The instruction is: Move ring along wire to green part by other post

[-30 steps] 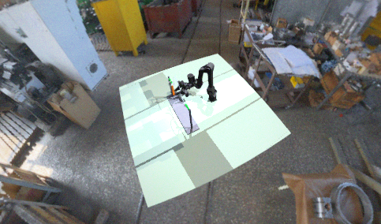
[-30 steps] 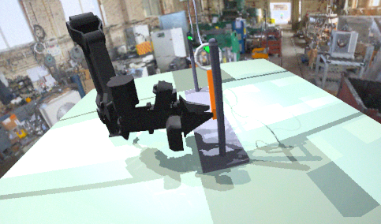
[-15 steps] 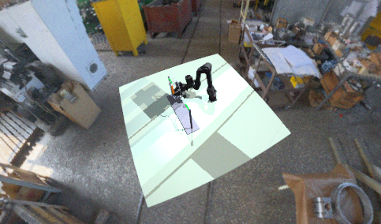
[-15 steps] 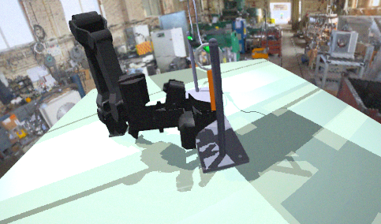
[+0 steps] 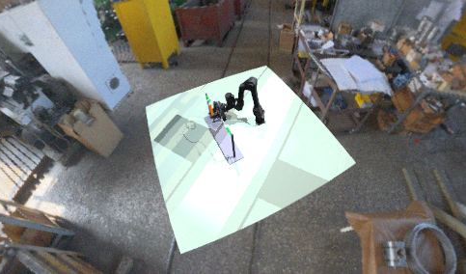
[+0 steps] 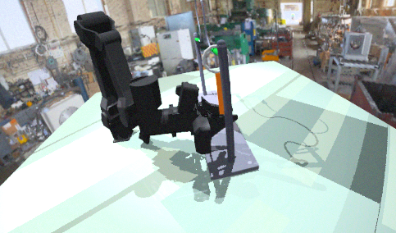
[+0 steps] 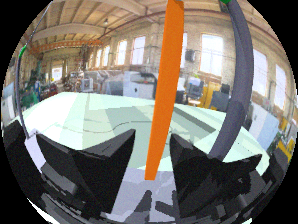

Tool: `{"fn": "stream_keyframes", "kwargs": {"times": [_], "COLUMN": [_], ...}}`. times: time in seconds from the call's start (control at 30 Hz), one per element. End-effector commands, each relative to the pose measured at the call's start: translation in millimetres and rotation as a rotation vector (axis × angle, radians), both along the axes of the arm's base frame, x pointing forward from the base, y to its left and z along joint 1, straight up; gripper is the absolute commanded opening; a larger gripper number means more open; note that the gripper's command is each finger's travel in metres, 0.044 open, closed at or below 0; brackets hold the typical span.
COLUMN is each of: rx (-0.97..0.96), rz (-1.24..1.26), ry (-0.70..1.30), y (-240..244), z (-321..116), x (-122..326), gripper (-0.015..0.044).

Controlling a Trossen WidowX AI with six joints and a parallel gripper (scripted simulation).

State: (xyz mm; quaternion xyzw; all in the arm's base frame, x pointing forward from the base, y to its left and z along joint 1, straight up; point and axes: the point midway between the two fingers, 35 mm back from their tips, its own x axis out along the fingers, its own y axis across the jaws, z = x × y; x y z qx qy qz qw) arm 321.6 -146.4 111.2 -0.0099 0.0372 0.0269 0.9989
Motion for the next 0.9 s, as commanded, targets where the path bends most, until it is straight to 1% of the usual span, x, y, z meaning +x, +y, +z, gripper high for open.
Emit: {"fn": "stream_keyframes", "kwargs": {"times": [0.0,0.2,0.6,0.87], "rx": [0.004,0.004,0.0,0.0], "rz": [-0.006,-0.006,0.0,0.0], "ry": [-0.001,-0.001,0.0,0.0], "y": [-0.9,-0.9,0.0,0.0], "z": [0.4,0.4,0.0,0.0], "x": [0.4,0.4,0.1,0.1], "gripper": [0.016,0.016,-0.015,-0.015]}}
